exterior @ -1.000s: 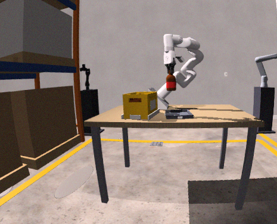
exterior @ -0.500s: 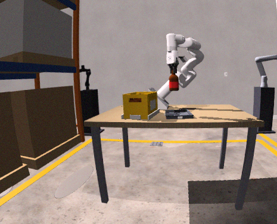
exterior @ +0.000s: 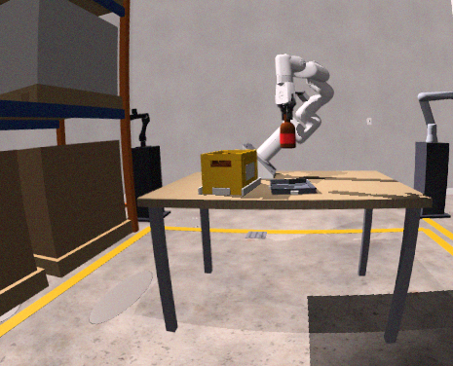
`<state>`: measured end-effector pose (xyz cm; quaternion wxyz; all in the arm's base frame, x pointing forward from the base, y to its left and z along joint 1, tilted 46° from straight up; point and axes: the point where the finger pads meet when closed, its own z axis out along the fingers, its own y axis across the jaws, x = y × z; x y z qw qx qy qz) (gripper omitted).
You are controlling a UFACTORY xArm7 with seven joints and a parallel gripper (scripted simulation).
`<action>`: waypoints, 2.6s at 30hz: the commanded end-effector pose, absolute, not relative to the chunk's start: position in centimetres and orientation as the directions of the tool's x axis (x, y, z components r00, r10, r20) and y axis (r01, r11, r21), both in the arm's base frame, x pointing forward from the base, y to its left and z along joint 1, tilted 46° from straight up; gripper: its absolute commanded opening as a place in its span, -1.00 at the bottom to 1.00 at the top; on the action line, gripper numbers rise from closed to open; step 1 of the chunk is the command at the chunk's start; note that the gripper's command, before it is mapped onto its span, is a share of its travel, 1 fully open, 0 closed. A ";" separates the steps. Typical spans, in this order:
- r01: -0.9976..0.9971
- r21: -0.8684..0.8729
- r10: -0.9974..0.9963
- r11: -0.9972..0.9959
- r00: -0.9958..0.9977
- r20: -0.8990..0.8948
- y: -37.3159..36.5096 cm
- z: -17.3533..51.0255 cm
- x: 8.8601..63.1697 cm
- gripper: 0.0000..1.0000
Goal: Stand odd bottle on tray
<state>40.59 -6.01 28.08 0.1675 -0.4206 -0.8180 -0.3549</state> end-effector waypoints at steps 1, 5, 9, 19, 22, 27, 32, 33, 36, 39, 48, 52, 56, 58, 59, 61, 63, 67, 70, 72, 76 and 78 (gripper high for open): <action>0.807 0.441 0.572 0.392 -0.589 0.570 -6.0 28.4 40.8 -1.00; 0.807 0.441 0.572 0.392 -0.589 0.570 -5.8 28.6 40.9 -1.00; 0.807 0.441 0.572 0.392 -0.589 0.570 -5.7 28.7 40.9 -1.00; 0.807 0.441 0.572 0.392 -0.589 0.570 -5.5 28.9 41.0 -1.00; 0.807 0.441 0.572 0.392 -0.589 0.570 -5.5 28.9 41.1 -1.00; 0.807 0.441 0.572 0.392 -0.589 0.570 -5.5 29.0 41.1 -1.00; 0.807 0.441 0.572 0.392 -0.589 0.570 -5.4 29.0 41.1 -1.00; 0.807 0.441 0.572 0.392 -0.589 0.570 -5.4 29.0 41.1 -1.00; 0.807 0.441 0.572 0.392 -0.589 0.570 -5.4 29.0 41.1 -1.00; 0.807 0.441 0.572 0.392 -0.589 0.570 -5.4 29.0 41.1 -1.00; 0.807 0.441 0.572 0.392 -0.589 0.570 -5.4 29.0 41.1 -1.00; 0.807 0.441 0.572 0.392 -0.589 0.570 -5.4 29.0 41.1 -1.00; 0.807 0.441 0.572 0.392 -0.589 0.570 -5.3 28.9 41.1 -1.00; 0.807 0.441 0.572 0.392 -0.589 0.570 -5.3 28.8 41.1 -1.00; 0.807 0.441 0.572 0.392 -0.589 0.570 -5.2 28.8 41.1 -1.00; 0.807 0.441 0.572 0.392 -0.589 0.570 -5.1 28.7 41.1 -1.00; 0.807 0.441 0.572 0.392 -0.589 0.570 -5.0 28.6 41.1 -1.00; 0.807 0.441 0.572 0.392 -0.589 0.570 -4.9 28.4 41.1 -1.00; 0.807 0.441 0.572 0.392 -0.589 0.570 -4.6 28.2 41.1 -1.00; 0.807 0.441 0.572 0.392 -0.589 0.570 -4.4 27.9 41.1 -1.00; 0.807 0.441 0.572 0.392 -0.589 0.570 -3.8 27.4 41.2 -1.00; 0.807 0.441 0.572 0.392 -0.589 0.570 -3.5 27.1 41.2 -1.00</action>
